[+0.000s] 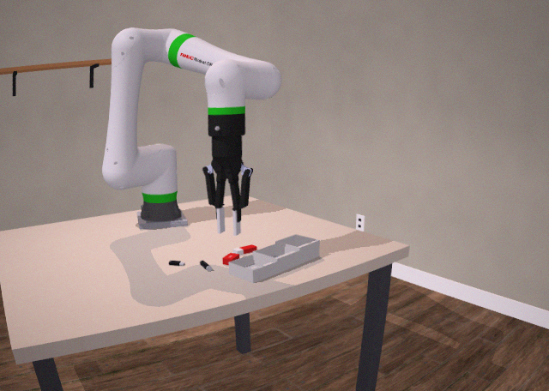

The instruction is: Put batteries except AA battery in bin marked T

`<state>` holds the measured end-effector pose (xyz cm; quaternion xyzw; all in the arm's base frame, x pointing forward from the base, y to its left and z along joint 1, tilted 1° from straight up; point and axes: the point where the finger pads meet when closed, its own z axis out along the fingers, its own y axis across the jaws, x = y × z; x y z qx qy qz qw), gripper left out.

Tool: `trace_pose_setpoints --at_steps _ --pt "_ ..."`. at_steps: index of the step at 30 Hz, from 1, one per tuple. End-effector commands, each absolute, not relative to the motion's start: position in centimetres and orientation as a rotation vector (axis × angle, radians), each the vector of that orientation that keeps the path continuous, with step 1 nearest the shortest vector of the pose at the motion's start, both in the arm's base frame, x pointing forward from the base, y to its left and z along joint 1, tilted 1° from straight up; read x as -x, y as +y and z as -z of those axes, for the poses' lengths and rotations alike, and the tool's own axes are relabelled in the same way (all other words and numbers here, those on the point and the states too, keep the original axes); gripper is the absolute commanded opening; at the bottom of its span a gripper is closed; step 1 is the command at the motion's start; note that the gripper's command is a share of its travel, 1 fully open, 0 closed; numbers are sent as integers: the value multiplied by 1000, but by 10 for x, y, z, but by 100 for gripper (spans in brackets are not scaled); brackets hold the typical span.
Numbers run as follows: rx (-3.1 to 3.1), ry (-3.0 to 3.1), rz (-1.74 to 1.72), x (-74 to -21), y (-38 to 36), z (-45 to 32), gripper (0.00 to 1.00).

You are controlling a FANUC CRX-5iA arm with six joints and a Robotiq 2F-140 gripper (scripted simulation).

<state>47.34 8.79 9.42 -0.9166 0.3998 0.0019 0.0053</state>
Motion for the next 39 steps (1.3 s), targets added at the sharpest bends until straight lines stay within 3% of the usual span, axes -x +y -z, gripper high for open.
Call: trace_pose_setpoints --at_steps 1,16,39 --pt "2870 1252 -5 -474 88 -94 25" --pt "2870 1252 -5 -475 90 -94 25" --pt "2870 1252 -5 -475 91 -26 25"
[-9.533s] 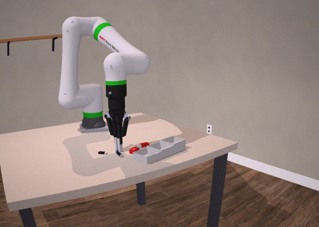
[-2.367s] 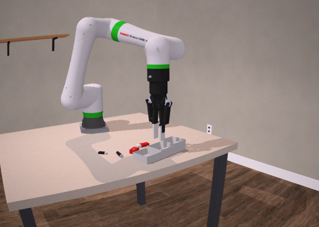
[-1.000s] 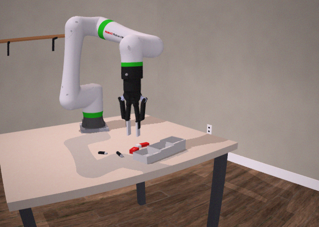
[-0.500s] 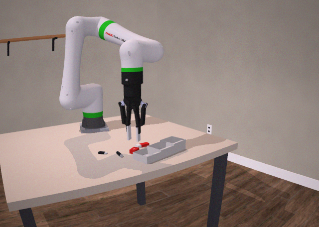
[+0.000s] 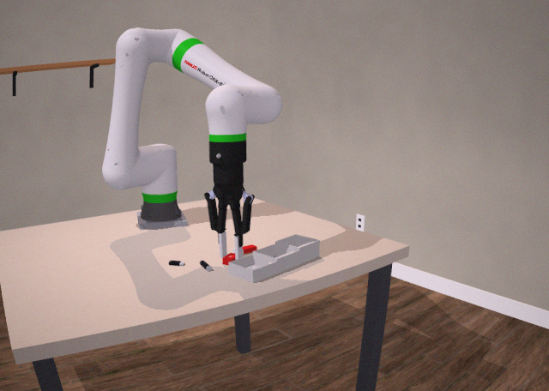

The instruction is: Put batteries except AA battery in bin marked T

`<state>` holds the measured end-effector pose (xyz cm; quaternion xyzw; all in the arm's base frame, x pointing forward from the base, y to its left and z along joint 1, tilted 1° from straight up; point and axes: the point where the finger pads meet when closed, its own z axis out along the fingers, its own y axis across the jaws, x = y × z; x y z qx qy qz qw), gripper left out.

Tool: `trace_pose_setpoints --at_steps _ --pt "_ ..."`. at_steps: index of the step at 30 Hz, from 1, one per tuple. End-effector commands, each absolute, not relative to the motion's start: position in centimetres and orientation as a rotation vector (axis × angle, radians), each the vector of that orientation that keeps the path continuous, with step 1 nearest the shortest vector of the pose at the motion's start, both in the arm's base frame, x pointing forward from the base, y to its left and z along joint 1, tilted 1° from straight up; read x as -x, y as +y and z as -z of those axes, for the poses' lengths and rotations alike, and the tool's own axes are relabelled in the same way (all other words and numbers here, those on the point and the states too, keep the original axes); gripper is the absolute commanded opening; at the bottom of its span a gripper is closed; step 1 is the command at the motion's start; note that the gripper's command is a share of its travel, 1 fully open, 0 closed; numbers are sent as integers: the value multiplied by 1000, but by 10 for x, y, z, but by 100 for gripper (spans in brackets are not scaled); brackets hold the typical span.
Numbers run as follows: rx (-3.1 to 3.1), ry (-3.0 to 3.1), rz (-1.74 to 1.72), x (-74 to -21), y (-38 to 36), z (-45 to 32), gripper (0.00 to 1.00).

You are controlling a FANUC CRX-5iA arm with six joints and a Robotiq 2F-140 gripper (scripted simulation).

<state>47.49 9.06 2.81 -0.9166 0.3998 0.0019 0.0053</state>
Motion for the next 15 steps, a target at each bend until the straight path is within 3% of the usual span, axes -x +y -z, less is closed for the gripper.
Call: trace_pose_setpoints --at_steps 1,15 --pt "2870 1252 -5 -475 91 -26 25" --pt "2870 1252 -5 -475 91 -17 25"
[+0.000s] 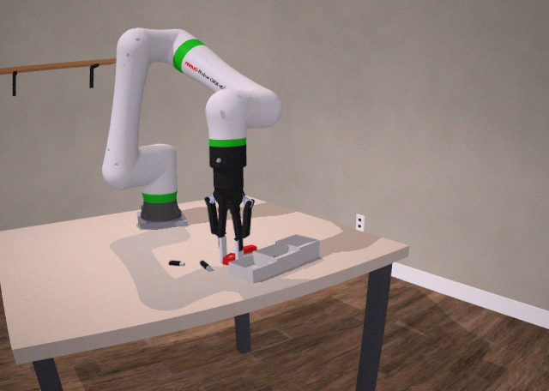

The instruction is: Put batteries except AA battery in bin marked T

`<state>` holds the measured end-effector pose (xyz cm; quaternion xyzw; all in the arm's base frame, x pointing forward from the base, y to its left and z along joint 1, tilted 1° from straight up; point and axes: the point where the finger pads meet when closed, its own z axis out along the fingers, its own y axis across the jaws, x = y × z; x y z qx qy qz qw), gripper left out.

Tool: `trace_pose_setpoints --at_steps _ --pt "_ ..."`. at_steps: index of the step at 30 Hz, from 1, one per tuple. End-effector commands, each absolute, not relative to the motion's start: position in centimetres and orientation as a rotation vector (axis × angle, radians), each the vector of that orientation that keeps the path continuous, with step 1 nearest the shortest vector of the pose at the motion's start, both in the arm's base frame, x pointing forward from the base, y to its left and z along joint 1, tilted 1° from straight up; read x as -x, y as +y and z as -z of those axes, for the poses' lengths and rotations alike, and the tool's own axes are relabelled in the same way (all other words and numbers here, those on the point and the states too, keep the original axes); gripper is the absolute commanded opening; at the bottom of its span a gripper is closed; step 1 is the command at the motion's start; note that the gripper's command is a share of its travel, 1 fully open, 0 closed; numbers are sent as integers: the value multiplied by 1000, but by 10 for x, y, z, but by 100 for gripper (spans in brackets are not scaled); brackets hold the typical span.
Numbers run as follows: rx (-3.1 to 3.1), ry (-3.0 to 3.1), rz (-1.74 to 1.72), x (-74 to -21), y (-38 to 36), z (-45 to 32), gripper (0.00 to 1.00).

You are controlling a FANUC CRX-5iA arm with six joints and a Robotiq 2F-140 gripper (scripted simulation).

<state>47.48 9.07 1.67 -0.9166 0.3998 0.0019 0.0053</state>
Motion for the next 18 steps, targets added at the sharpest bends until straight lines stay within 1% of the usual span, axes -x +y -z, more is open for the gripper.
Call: trace_pose_setpoints --at_steps 1,6,7,18 --pt "2870 1252 -5 -475 91 -17 25" --pt "2870 1252 -5 -475 91 -17 25" --pt "2870 1252 -5 -475 91 -17 13" --pt "2870 1252 -5 -475 91 -17 13"
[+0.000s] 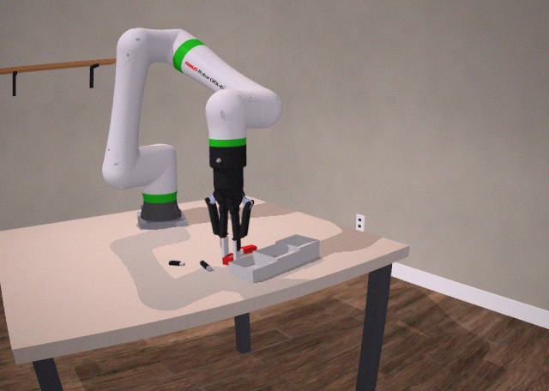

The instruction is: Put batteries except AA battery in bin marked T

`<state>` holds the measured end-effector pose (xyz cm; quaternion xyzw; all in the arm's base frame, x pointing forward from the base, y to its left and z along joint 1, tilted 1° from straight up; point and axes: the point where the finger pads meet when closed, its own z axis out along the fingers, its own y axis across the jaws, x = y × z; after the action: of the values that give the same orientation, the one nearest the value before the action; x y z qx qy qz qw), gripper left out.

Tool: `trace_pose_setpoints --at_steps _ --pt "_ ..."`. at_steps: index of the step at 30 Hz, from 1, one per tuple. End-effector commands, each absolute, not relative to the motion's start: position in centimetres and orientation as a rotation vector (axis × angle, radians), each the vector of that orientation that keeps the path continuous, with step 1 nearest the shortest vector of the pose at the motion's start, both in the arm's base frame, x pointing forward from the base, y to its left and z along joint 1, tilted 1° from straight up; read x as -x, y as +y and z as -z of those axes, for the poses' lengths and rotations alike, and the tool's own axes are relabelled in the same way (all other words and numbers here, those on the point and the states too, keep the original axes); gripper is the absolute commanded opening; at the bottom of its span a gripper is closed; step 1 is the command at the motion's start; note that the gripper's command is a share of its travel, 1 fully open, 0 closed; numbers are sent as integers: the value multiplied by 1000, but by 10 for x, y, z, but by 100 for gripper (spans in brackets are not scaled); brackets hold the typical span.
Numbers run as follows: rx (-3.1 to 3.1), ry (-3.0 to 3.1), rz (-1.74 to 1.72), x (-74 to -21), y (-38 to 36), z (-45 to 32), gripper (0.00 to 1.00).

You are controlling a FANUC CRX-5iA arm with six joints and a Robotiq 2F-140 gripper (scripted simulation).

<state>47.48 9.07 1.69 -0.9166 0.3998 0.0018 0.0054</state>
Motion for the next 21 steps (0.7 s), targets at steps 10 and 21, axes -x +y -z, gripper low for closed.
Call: trace_pose_setpoints --at_steps 10,21 --pt "2870 1252 -5 -475 91 -17 13" --pt "2870 1252 -5 -475 91 -20 13"
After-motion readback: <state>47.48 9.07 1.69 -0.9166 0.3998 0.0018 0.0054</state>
